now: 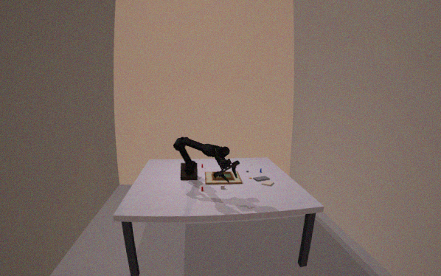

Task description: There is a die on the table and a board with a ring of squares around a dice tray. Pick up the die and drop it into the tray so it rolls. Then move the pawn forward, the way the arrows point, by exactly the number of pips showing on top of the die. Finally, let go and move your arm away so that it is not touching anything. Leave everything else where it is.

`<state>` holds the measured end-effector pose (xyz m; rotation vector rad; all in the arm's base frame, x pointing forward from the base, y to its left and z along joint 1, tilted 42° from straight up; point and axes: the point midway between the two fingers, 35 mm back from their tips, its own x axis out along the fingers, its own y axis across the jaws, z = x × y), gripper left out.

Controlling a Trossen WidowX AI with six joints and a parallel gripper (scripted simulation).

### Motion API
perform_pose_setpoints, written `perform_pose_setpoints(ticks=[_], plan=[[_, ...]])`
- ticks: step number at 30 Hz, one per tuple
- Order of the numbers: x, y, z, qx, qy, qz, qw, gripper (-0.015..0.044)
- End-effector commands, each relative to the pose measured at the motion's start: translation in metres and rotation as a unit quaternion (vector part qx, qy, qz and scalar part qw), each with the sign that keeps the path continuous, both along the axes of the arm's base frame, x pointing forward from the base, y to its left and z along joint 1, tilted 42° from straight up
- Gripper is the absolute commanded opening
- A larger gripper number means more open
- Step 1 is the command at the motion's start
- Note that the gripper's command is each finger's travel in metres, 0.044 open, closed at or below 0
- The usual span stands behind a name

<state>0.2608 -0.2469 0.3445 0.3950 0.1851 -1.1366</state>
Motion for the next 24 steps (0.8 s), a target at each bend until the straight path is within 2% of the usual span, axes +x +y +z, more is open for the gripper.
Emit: perform_pose_setpoints(ticks=[1,6,11,13,24], plan=[[0.009,0.015,-0.049,0.024,0.147,0.036,0.988,0.0275],[0.005,0.05,-0.117,0.046,0.39,0.118,0.912,0.0275],[-0.015,0.083,-0.16,0.046,0.601,0.205,0.771,0.0275],[-0.022,0.085,-0.162,0.044,0.625,0.216,0.748,0.0275],[-0.023,0.075,-0.173,0.044,0.625,0.216,0.749,0.0275]])
